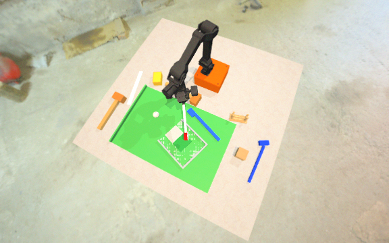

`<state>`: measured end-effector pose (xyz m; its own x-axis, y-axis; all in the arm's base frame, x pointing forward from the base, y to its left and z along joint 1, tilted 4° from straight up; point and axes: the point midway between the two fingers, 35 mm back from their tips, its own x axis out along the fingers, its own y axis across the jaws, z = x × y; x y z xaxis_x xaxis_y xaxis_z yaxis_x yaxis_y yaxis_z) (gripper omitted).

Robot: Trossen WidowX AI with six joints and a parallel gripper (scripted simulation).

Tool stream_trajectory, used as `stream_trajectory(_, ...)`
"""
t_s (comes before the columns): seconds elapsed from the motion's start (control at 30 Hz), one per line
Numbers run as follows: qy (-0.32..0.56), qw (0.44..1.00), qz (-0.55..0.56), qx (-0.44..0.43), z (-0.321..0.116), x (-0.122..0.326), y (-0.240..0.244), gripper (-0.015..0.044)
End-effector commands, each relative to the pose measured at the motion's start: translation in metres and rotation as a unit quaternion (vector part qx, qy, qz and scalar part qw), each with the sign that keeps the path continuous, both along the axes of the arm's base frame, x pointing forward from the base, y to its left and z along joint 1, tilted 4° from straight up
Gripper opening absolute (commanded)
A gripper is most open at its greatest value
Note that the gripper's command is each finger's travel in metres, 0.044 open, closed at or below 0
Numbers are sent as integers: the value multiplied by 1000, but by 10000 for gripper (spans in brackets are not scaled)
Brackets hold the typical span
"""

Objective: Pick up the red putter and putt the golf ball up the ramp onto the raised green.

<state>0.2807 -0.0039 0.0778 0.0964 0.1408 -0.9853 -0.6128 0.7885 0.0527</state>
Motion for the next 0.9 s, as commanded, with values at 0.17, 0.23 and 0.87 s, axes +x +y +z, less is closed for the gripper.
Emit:
stream_trajectory(0.17, 21, 991, -134, -7, -1, -10, -49, 0)
stream_trajectory(0.23, 25, 987, -161, -9, -1, -14, -59, 0)
stream_trajectory(0.87, 67, 909, -412, -17, -2, -61, -145, 0)
